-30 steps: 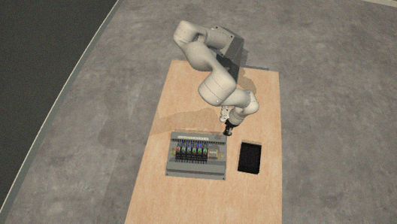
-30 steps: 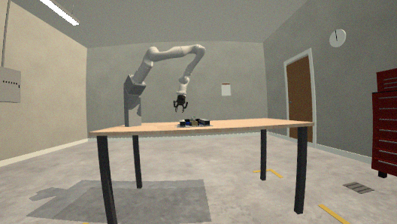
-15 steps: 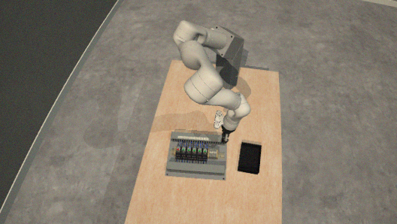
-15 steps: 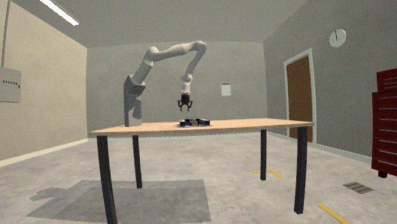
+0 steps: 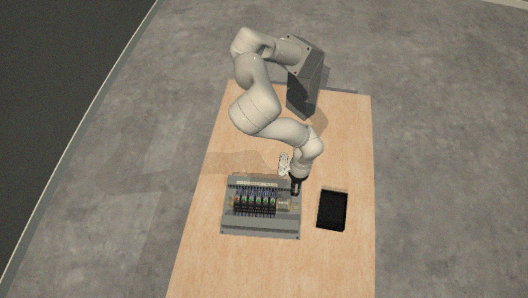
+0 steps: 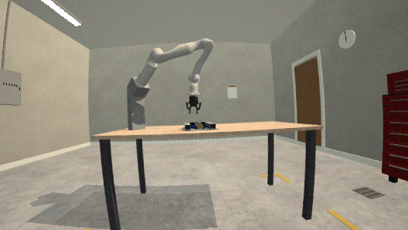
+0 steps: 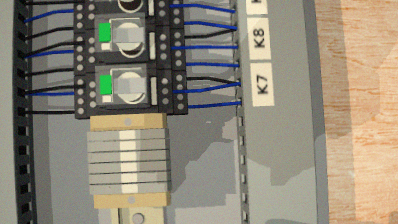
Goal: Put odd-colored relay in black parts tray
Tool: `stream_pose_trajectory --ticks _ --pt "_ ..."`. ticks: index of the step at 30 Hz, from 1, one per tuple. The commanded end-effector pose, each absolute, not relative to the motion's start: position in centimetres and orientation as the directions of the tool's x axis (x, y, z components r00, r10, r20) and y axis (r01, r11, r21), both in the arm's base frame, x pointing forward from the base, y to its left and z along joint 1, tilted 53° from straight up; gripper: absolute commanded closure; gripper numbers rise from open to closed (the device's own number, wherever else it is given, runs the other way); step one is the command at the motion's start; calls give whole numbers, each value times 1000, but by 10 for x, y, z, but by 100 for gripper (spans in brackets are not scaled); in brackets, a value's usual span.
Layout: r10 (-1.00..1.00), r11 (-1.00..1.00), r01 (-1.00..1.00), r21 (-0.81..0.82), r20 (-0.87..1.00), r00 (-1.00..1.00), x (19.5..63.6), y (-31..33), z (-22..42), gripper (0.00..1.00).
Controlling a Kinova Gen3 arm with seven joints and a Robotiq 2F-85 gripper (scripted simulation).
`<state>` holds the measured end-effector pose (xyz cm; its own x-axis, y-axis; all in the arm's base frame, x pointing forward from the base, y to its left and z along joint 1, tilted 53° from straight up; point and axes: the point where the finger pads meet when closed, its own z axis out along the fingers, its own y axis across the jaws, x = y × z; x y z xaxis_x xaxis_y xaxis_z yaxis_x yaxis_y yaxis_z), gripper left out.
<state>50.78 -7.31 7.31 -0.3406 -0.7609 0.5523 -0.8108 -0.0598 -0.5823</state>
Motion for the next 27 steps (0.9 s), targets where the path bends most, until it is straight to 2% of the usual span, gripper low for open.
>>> stream_pose_trajectory --ticks 1,27 --pt "-772 -75 -811 -581 549 -322 511 -75 82 39" --pt "-798 -121 -800 -587 537 -274 521 -79 105 39"
